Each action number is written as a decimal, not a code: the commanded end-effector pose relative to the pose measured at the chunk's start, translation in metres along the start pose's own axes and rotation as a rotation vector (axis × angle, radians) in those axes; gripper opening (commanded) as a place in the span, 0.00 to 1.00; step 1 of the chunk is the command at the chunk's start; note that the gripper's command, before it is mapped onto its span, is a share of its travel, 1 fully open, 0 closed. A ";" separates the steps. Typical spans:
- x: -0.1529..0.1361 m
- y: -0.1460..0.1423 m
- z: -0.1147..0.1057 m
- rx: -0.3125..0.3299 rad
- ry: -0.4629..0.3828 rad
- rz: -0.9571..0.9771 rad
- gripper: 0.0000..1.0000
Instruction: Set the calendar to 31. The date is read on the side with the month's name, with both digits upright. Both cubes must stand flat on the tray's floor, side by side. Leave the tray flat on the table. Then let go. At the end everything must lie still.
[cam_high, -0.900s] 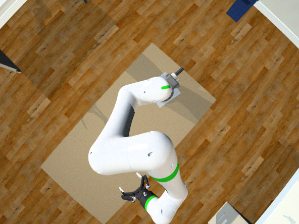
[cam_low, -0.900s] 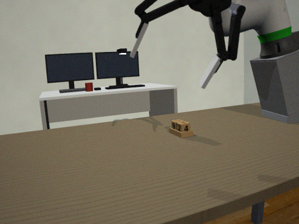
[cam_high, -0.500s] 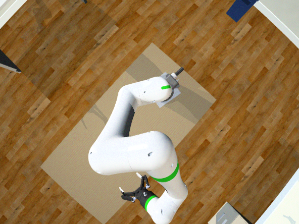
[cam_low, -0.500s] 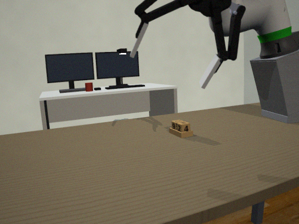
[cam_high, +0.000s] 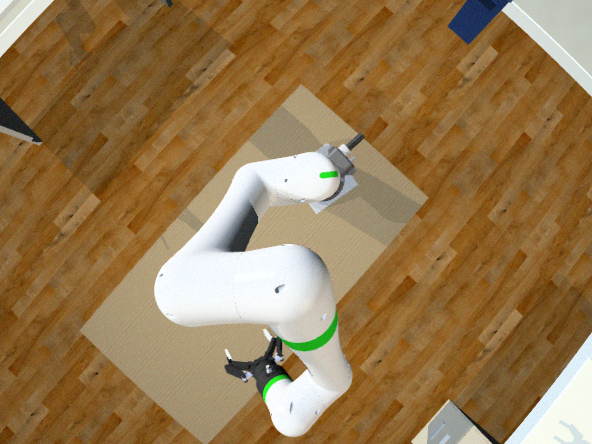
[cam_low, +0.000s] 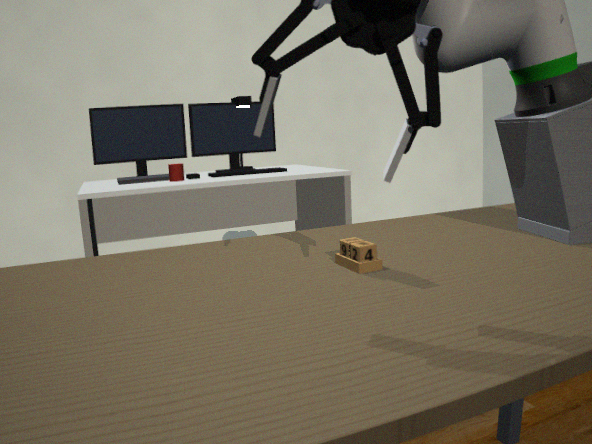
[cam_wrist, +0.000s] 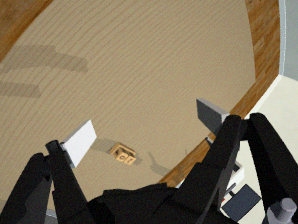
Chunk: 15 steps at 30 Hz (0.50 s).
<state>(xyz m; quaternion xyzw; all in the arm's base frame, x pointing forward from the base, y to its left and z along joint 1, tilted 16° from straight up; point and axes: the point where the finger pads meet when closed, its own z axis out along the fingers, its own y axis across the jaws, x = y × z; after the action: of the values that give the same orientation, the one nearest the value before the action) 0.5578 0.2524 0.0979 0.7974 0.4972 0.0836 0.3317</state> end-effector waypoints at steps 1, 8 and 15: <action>-0.047 0.002 0.030 0.108 0.014 0.135 1.00; -0.096 -0.005 0.056 0.218 0.022 0.305 1.00; -0.152 -0.018 0.079 0.337 0.038 0.528 1.00</action>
<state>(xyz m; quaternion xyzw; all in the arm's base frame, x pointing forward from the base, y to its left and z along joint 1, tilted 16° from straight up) 0.5206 0.1243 0.0640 0.9178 0.3351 0.0871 0.1943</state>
